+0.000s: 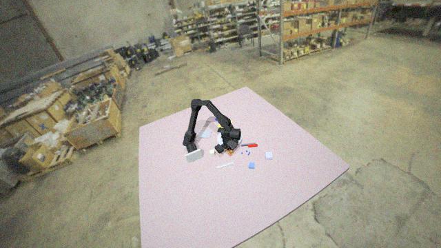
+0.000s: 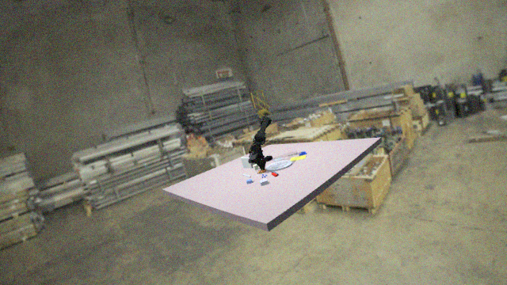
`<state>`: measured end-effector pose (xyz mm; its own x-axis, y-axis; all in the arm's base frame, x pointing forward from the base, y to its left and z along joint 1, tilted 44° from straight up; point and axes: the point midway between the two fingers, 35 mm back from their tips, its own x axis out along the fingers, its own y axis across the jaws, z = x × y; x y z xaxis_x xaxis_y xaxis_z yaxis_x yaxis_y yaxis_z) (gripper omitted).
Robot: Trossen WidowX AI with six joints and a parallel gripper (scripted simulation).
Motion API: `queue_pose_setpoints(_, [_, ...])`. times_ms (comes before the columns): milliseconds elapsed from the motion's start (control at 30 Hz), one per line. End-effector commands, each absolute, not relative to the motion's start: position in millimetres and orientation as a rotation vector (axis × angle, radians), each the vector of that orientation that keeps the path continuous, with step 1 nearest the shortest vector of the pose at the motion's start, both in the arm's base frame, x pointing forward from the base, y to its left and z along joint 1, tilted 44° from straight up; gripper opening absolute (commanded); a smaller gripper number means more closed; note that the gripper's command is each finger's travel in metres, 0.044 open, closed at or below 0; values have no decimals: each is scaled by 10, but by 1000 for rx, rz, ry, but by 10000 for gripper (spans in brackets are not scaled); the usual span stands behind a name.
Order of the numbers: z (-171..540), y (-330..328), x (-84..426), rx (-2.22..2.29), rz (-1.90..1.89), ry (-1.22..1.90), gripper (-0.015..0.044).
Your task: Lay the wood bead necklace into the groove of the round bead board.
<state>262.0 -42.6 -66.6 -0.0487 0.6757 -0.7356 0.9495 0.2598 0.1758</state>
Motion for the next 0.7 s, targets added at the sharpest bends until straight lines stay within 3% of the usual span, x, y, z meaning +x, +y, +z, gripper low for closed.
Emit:
queue_pose_setpoints(0, [-666,-424,2617,1483,-469,1796,0])
queue_pose_setpoints(667, [-634,-445,2617,1480,-468,1803,0])
